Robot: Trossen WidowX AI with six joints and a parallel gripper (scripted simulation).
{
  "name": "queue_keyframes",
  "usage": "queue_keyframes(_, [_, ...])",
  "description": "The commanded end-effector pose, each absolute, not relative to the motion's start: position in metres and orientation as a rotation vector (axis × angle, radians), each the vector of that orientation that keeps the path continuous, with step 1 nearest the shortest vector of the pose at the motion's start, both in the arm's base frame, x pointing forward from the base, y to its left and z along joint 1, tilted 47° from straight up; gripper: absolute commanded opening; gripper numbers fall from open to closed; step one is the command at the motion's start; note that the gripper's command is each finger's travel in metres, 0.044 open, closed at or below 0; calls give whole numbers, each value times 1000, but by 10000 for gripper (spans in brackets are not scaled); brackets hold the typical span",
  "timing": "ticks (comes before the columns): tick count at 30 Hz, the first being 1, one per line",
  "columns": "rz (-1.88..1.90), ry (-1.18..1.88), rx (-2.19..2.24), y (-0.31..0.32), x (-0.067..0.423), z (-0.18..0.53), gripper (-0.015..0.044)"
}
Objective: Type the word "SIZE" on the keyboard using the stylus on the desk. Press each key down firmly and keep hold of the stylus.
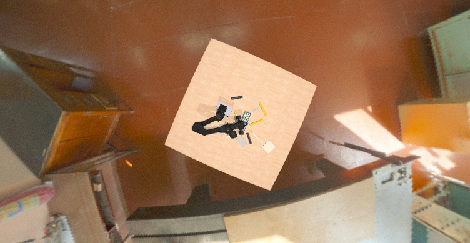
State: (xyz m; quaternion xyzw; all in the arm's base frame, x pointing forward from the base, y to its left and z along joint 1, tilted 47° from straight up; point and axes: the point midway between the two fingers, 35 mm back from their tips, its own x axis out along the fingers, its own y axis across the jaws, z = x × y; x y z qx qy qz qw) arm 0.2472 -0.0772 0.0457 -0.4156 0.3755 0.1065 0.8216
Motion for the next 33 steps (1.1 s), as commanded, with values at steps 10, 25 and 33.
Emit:
queue_keyframes(10, [234,799,-886,-82,246,40,81])
queue_keyframes(25, [234,799,-886,-86,246,35,81])
queue_keyframes(33, [234,799,-886,-86,246,36,81])
